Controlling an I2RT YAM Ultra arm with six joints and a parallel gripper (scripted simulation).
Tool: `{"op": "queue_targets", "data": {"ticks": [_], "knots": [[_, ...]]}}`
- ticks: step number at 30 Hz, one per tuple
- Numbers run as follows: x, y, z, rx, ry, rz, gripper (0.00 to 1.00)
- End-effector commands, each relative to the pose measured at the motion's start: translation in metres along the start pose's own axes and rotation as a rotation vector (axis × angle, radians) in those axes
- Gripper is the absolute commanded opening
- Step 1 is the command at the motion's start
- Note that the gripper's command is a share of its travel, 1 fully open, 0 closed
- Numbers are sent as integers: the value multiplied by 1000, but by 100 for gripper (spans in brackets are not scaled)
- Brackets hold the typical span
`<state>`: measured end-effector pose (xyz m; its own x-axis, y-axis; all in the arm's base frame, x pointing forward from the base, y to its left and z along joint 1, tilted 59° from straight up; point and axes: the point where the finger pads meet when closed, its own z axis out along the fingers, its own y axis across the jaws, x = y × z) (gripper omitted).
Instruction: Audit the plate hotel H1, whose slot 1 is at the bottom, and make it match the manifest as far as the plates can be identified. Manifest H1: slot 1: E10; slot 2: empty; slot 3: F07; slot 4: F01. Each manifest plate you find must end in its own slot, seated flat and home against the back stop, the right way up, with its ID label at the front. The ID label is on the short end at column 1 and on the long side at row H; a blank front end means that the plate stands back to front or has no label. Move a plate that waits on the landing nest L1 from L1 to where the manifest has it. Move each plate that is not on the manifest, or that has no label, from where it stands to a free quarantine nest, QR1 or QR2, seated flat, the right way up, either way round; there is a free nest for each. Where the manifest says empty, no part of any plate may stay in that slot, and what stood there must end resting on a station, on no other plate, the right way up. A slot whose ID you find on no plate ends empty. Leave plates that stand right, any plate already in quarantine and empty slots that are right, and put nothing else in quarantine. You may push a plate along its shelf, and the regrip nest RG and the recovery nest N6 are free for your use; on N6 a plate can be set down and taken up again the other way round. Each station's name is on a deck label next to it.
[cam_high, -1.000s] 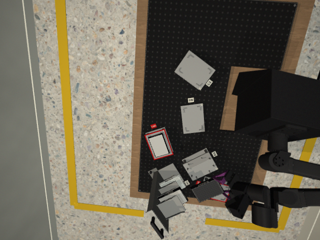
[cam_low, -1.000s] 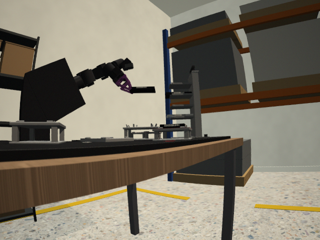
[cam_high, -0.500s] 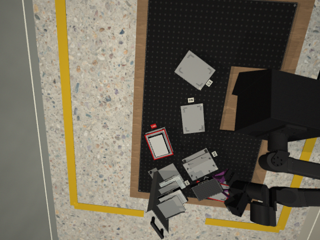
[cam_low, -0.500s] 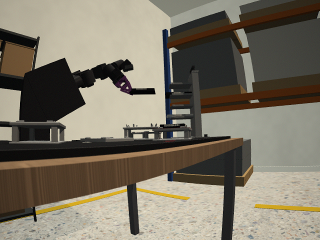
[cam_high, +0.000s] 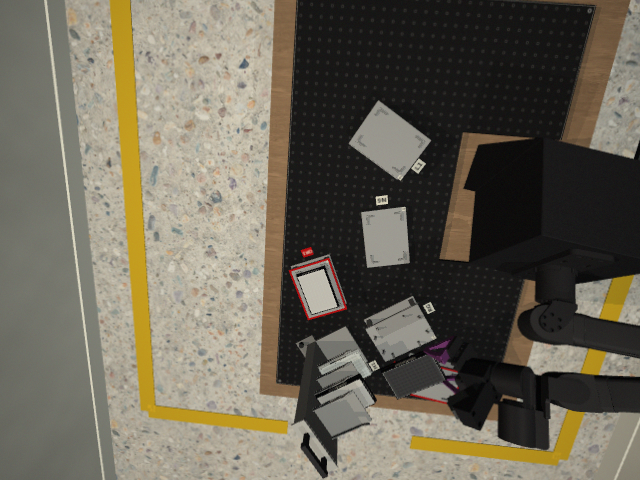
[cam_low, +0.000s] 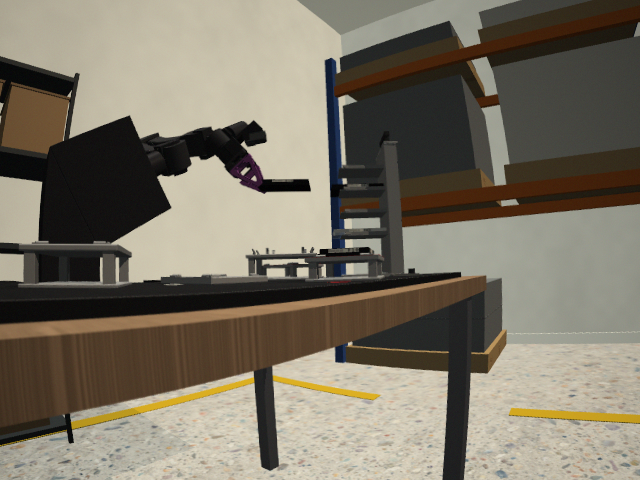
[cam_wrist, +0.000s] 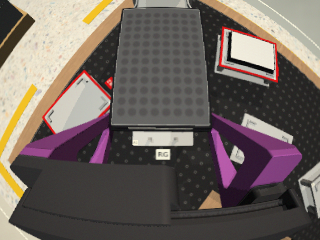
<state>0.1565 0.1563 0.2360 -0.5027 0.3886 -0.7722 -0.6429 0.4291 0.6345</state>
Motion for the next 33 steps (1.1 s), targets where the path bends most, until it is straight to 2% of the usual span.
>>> {"op": "queue_targets", "data": {"ticks": [1, 33], "knots": [[-6, -3, 0, 23, -32, -9, 86], [3, -1, 9, 16, -39, -18, 86]]}}
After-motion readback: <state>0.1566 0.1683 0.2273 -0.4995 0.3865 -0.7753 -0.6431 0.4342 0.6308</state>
